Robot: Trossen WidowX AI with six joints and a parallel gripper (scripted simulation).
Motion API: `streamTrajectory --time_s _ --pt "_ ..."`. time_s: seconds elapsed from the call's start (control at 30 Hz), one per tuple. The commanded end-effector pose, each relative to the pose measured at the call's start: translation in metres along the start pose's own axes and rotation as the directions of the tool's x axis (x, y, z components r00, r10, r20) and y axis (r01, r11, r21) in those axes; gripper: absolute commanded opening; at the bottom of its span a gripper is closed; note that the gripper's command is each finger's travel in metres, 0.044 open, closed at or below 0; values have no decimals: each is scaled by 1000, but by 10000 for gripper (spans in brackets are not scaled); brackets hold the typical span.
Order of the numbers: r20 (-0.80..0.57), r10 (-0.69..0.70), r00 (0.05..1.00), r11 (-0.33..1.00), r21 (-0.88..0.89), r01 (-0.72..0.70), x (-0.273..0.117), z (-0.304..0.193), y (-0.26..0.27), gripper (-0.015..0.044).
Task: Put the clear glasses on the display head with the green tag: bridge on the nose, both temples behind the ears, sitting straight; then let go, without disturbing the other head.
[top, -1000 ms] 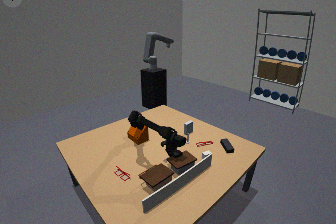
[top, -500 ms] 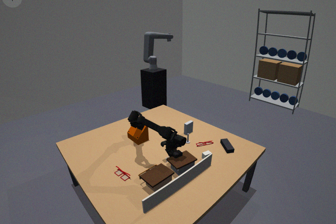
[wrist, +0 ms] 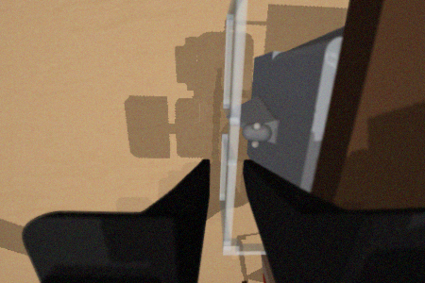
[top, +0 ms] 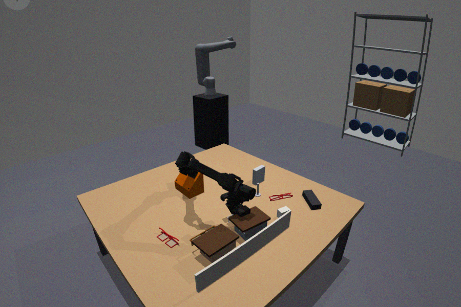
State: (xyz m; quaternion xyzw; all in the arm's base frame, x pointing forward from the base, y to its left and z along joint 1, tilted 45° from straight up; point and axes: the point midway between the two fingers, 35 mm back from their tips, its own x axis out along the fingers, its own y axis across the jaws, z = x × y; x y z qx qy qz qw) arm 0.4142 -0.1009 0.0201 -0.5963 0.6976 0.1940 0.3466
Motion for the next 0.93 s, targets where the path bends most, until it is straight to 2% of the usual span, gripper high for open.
streamTrajectory --time_s 0.0,0.23,0.5,0.9 --pt "0 0 1000 1000 0 0 0 0 0 107" --pt "1 -4 1000 1000 -3 4 -31 -2 2 107" --pt "1 -4 1000 1000 -3 4 -32 -2 6 107" --pt "2 -2 1000 1000 -5 2 -45 -1 53 107"
